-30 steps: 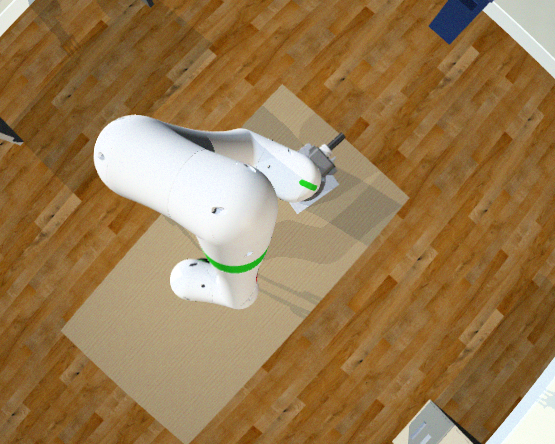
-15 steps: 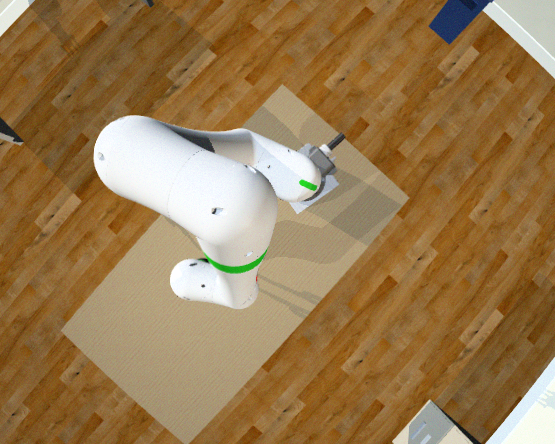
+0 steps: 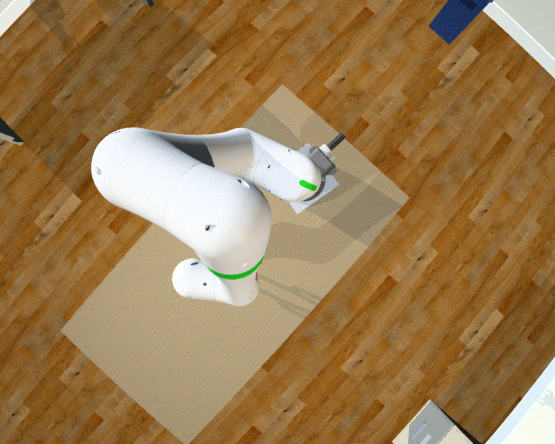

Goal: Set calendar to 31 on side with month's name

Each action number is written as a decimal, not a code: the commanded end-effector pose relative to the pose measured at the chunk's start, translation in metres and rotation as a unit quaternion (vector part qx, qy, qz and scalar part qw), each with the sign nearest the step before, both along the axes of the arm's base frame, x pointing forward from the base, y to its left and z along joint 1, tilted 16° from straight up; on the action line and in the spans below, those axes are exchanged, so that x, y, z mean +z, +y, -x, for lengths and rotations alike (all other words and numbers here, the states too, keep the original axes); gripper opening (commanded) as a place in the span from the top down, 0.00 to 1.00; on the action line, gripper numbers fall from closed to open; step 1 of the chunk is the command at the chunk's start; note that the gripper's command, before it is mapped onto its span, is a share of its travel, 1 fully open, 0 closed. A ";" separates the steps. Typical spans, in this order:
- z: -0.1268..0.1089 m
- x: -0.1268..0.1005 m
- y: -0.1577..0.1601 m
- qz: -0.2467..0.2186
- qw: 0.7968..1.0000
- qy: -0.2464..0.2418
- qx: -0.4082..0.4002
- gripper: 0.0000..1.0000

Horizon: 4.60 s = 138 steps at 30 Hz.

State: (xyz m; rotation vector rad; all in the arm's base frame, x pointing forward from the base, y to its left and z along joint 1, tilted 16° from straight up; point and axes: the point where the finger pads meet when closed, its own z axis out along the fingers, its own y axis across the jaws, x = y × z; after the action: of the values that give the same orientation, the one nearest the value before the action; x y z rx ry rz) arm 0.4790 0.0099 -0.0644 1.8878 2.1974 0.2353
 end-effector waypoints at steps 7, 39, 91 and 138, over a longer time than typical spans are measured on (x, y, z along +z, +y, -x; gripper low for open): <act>-0.003 -0.010 0.000 0.000 1.000 0.000 0.000 0.71; -0.004 -0.011 0.000 0.000 1.000 0.000 0.000 0.71; 0.006 0.021 0.001 0.000 1.000 0.000 0.000 0.83; 0.029 0.075 0.075 -0.073 0.964 -0.005 -0.255 0.83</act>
State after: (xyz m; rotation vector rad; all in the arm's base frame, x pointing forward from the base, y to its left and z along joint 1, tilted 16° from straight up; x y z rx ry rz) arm 0.4515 0.0695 0.0124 2.3514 1.8077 0.3076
